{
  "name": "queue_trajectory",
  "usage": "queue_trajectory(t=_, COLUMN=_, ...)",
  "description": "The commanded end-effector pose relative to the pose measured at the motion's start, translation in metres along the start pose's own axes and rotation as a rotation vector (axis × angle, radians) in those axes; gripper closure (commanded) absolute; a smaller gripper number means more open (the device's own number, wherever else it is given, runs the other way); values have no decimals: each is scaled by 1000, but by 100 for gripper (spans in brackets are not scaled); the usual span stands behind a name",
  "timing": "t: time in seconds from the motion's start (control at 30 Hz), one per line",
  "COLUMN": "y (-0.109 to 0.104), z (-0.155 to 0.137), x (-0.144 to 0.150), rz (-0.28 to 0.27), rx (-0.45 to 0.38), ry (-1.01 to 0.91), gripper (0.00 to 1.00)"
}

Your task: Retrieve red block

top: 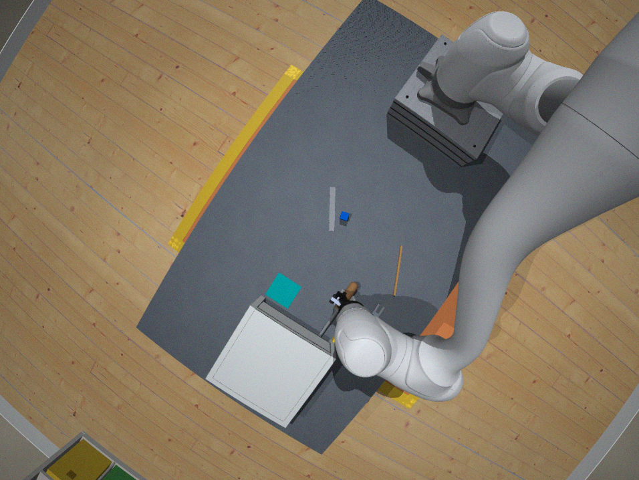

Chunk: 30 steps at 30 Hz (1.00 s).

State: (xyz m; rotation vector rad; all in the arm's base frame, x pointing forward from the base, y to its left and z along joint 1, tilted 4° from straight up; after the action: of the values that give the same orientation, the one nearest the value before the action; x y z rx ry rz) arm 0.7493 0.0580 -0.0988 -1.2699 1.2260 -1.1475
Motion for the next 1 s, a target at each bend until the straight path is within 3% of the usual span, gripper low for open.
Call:
queue_trajectory(t=0.0, y=0, z=9, x=1, rz=0, rx=0, ry=0, gripper=100)
queue_trajectory(t=0.97, y=0, z=40, x=3, rz=0, rx=0, ry=0, gripper=100)
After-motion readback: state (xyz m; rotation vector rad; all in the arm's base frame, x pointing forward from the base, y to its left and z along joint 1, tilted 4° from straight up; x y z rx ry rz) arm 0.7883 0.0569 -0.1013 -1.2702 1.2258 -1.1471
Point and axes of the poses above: the point where the finger pads meet when closed, its own y axis out along the fingers, its own x axis across the jaws, z = x × y, the point moved 2 cm from there along -y, back along the fingers, and after that the axes turned 4 degrees about -y, right-handed, at the moved point
